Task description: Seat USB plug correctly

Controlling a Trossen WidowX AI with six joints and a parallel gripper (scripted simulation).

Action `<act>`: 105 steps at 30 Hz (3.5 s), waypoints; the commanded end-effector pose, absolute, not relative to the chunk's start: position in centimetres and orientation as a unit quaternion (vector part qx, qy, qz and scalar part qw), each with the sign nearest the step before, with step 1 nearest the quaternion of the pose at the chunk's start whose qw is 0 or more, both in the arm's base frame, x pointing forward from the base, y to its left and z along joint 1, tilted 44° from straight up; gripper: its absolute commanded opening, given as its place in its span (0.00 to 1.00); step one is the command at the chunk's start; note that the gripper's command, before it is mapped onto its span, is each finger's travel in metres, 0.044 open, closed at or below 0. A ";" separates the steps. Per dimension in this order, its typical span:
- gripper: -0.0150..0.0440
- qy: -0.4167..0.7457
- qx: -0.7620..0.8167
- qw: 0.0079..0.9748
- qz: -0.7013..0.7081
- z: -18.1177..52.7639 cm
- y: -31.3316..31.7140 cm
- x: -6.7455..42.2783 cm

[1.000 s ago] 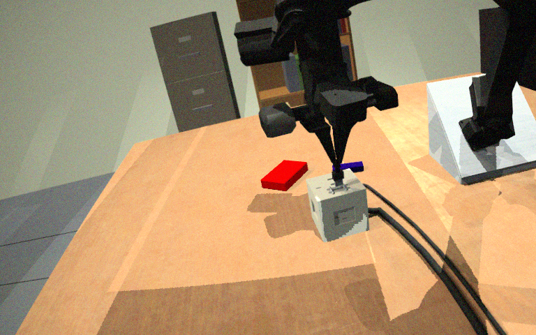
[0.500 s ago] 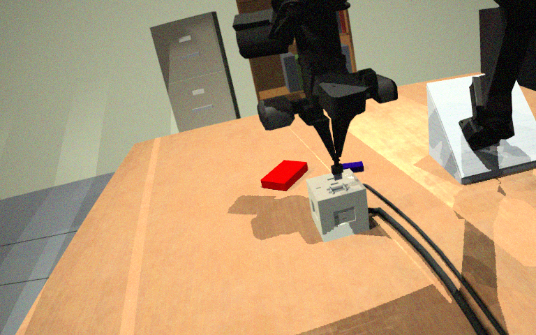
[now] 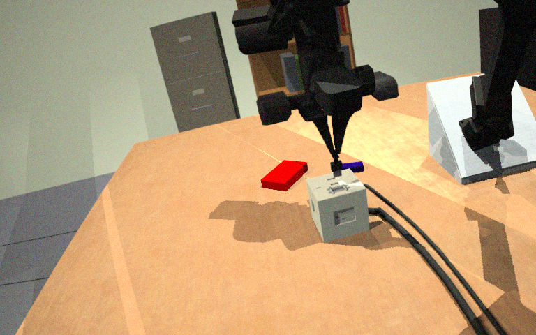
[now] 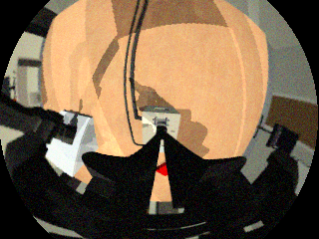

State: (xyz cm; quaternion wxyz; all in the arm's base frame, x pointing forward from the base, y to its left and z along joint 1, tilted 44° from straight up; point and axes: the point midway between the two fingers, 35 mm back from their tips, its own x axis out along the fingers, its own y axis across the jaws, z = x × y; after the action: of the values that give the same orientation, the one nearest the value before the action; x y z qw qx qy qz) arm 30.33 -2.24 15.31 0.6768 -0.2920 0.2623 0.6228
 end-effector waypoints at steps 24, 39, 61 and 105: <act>0.25 0.456 -0.049 0.735 0.499 15.2 -2.2 30.3; 0.25 0.545 0.096 0.730 0.401 15.2 -2.2 30.3; 0.25 0.636 0.299 0.673 0.229 15.2 -2.2 30.3; 0.25 0.658 0.618 0.402 -0.154 15.2 -2.2 30.3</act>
State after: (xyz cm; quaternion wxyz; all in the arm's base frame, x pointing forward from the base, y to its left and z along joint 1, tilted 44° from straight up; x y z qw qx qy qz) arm 30.29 -2.19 15.26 0.4186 0.6059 0.6629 -0.1348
